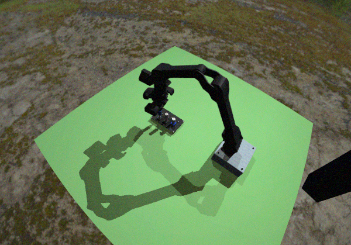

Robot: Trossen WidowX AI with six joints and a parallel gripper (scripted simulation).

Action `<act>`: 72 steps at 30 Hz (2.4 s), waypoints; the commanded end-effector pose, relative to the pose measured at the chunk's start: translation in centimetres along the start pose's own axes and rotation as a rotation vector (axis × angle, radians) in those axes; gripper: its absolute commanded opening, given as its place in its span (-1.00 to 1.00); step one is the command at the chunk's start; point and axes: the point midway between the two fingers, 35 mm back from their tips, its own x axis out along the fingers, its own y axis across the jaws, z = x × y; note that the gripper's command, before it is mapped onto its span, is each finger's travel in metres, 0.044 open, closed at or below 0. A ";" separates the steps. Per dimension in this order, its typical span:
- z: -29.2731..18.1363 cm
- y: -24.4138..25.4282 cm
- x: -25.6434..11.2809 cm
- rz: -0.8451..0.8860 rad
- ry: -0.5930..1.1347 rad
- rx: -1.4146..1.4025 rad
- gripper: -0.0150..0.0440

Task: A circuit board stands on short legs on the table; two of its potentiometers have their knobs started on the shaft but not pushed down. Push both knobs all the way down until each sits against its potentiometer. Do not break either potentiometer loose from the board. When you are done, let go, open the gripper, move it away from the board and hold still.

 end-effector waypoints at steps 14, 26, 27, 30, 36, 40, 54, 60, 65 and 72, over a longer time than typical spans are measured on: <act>0.0 0.0 0.6 -0.002 -0.001 0.005 -0.49; 0.0 0.0 1.2 -0.002 -0.001 0.005 -0.49; 0.0 0.0 1.2 -0.002 -0.001 0.005 -0.49; 0.0 0.0 1.2 -0.002 -0.001 0.005 -0.49; 0.0 0.0 1.7 -0.002 -0.001 0.005 -0.49; 0.0 0.0 1.7 -0.002 -0.001 0.005 -0.49; 0.0 0.0 2.3 -0.002 -0.001 0.005 -0.49; 0.0 0.0 2.4 -0.002 -0.001 0.005 -0.49; 0.0 0.0 2.8 -0.002 -0.001 0.005 -0.49; 0.0 0.0 2.9 -0.002 -0.001 0.005 -0.49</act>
